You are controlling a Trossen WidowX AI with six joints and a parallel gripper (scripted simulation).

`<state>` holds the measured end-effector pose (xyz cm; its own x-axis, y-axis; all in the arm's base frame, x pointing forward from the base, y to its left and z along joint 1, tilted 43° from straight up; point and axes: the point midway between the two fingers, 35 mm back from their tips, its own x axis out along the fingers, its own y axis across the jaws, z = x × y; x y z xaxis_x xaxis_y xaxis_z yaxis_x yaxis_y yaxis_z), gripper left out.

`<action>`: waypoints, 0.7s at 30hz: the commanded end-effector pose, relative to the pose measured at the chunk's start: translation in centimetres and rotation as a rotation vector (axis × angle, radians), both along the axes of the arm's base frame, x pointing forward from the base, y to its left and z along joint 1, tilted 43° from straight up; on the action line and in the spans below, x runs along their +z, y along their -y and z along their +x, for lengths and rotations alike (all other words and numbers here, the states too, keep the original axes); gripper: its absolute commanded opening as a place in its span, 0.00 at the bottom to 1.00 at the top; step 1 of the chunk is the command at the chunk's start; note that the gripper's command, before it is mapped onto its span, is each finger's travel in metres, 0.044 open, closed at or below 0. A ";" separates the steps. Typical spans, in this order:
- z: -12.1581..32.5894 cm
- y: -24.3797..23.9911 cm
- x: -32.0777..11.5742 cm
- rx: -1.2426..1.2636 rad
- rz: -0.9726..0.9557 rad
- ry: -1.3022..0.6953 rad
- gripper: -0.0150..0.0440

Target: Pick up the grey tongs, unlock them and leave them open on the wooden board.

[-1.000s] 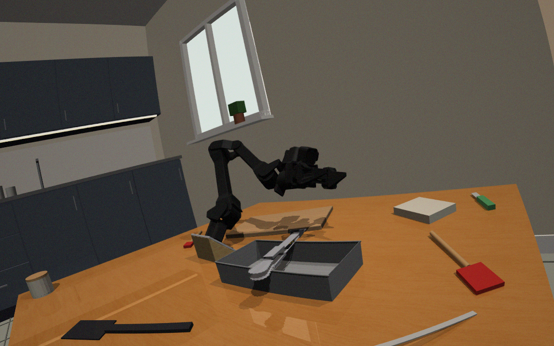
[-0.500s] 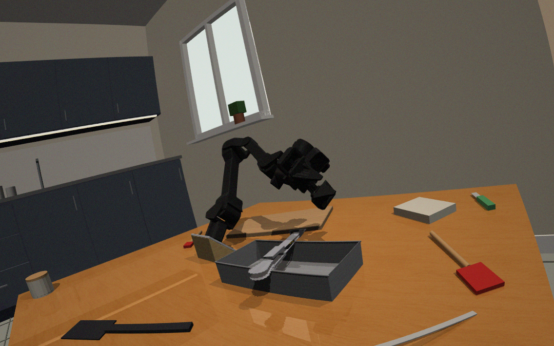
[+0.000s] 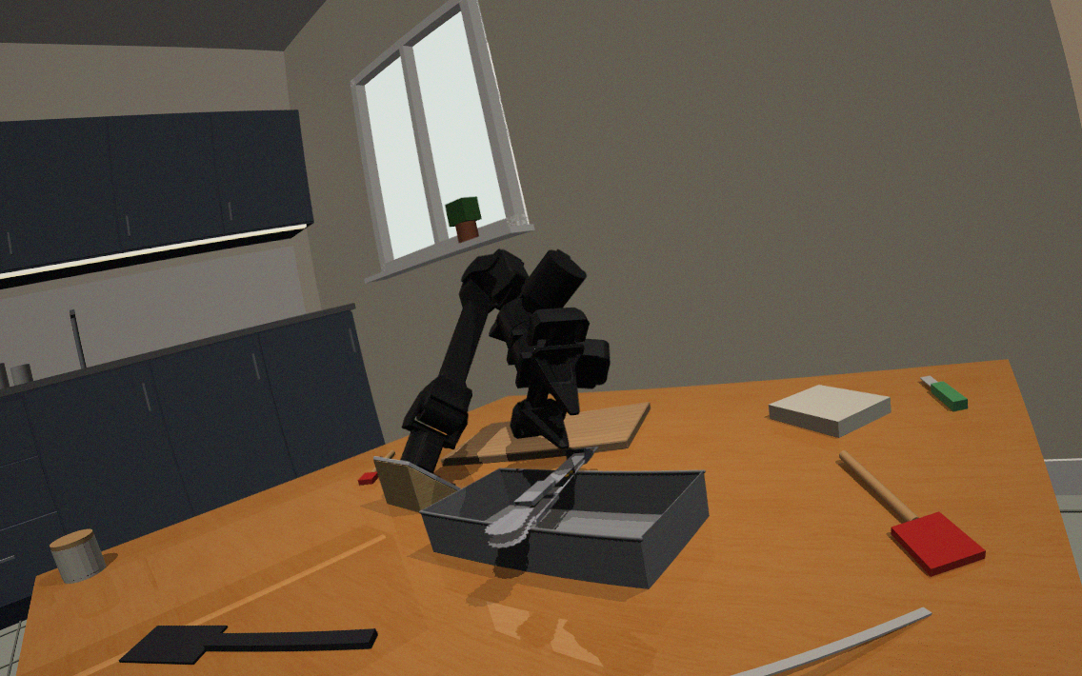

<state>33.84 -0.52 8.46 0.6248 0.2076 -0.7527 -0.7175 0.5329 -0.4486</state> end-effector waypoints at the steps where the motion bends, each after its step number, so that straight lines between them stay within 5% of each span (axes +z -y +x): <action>1: -2.3 1.6 -2.7 0.283 0.006 -0.084 0.69; 7: -4.4 1.2 -3.9 0.508 0.100 -0.072 0.69; 13: -6.4 0.6 -3.2 0.789 0.200 0.154 0.69; 21: -6.6 0.6 -2.8 0.830 0.217 0.232 0.69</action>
<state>27.25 -1.13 5.38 0.3343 0.7648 -0.5508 -0.8373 -0.0271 -0.5460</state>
